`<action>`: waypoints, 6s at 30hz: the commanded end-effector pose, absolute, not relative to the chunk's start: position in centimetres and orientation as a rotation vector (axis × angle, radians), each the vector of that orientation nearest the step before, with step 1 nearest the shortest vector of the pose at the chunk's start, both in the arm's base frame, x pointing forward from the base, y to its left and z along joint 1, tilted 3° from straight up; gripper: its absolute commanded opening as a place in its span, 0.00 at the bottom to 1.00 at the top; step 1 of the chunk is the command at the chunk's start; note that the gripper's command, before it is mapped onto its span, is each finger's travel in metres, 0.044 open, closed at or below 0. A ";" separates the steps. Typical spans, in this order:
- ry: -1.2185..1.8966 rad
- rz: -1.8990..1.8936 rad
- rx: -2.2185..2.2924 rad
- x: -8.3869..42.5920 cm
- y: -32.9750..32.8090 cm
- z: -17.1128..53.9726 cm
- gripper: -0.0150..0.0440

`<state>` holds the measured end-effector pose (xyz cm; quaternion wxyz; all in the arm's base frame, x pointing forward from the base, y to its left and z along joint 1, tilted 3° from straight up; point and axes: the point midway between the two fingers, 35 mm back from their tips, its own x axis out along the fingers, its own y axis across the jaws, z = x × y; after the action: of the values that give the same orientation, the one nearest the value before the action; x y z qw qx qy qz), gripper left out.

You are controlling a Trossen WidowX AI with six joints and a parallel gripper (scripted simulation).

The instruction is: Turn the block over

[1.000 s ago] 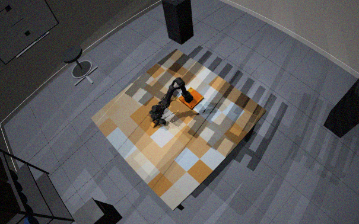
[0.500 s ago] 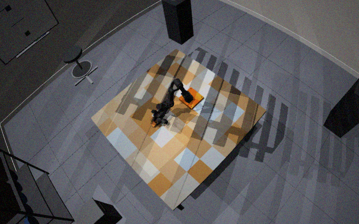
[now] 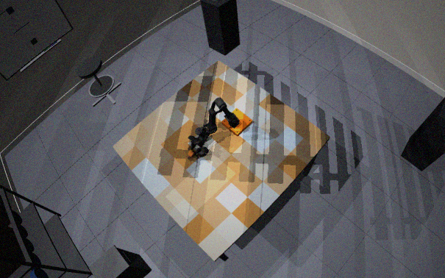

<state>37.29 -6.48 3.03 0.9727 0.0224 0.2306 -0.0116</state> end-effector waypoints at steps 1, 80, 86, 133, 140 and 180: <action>0.459 -0.021 0.051 37.3 -6.4 3.2 0.25; 1.000 -0.007 0.055 35.1 -6.7 10.1 1.00; 1.075 -0.006 0.060 36.0 -6.8 10.4 1.00; 1.516 0.007 0.059 39.3 -6.8 5.0 1.00; 1.516 0.008 0.059 39.3 -6.8 4.0 1.00; 1.507 0.007 0.059 39.2 -6.9 6.9 0.25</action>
<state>39.17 -6.86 6.75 0.7269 0.0266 0.6862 0.0051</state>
